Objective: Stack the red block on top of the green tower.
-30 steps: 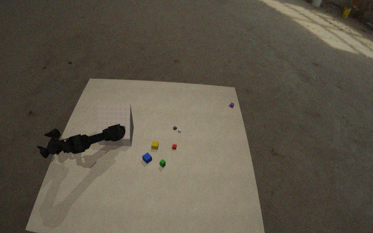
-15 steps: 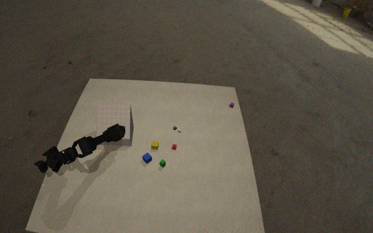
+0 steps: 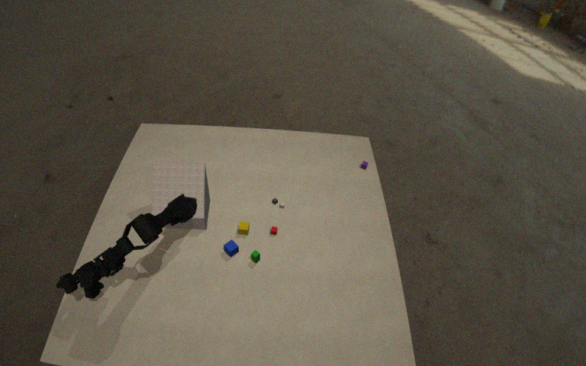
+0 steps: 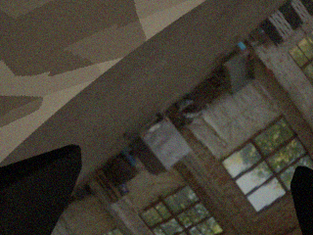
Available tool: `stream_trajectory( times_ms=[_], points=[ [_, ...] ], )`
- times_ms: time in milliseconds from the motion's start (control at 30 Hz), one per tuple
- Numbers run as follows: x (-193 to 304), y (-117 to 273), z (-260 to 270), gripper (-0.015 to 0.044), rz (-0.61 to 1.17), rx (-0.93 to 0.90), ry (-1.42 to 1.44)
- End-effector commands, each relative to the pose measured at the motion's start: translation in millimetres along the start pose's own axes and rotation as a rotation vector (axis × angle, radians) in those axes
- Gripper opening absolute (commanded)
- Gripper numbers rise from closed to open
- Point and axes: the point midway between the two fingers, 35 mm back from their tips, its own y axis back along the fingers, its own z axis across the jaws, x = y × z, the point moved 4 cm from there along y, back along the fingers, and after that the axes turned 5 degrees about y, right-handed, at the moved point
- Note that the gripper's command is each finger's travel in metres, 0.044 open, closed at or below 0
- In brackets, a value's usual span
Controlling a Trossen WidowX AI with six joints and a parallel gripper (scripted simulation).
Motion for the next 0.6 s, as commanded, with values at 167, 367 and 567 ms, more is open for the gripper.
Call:
stream_trajectory(
  times_ms=[167, 367, 567],
  points=[
    [-47.9, 24.6, -42.8, 0.044, -0.151, 0.033, -0.238],
    [-80.4, 47.4, -67.4, 0.044, -0.261, 0.026, -0.387],
    [-111.8, 75.5, -90.2, 0.044, -0.376, -0.001, -0.531]
  ],
)
